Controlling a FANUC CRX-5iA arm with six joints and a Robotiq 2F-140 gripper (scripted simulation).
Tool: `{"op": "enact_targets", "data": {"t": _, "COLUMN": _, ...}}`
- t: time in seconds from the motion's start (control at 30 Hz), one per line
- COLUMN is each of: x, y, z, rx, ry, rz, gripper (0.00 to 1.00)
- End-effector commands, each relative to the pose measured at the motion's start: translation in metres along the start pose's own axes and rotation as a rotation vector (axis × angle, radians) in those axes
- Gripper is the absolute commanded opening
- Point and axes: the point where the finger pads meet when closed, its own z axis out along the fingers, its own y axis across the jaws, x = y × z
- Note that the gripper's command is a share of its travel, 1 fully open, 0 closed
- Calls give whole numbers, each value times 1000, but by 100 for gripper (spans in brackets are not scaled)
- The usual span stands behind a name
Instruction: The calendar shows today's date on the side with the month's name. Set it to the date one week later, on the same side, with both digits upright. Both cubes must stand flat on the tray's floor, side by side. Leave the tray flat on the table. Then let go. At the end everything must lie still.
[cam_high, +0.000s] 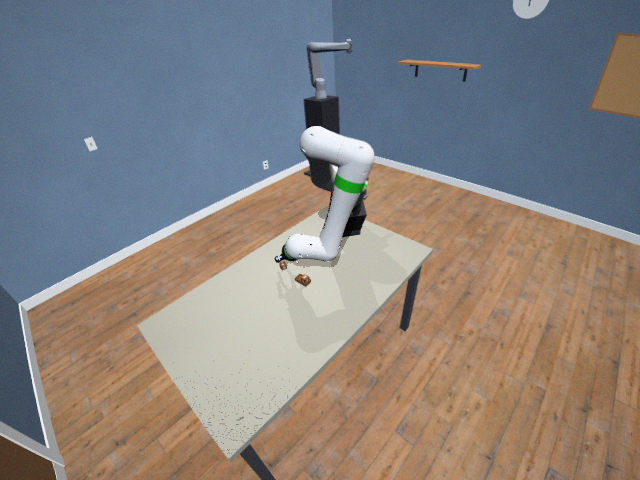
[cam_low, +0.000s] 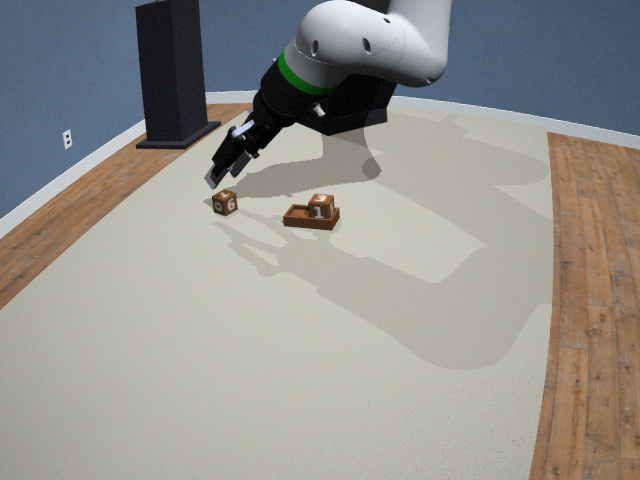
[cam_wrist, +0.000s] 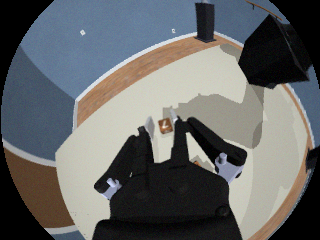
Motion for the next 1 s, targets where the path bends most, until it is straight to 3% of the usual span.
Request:
{"op": "enact_targets", "data": {"t": 0.0, "x": -3, "y": 0, "z": 3, "rx": 0, "ry": 0, "rz": 0, "gripper": 29}}
{"op": "enact_targets", "data": {"t": 0.97, "x": -33, "y": 0, "z": 33, "rx": 0, "ry": 0, "rz": 0, "gripper": 29}}
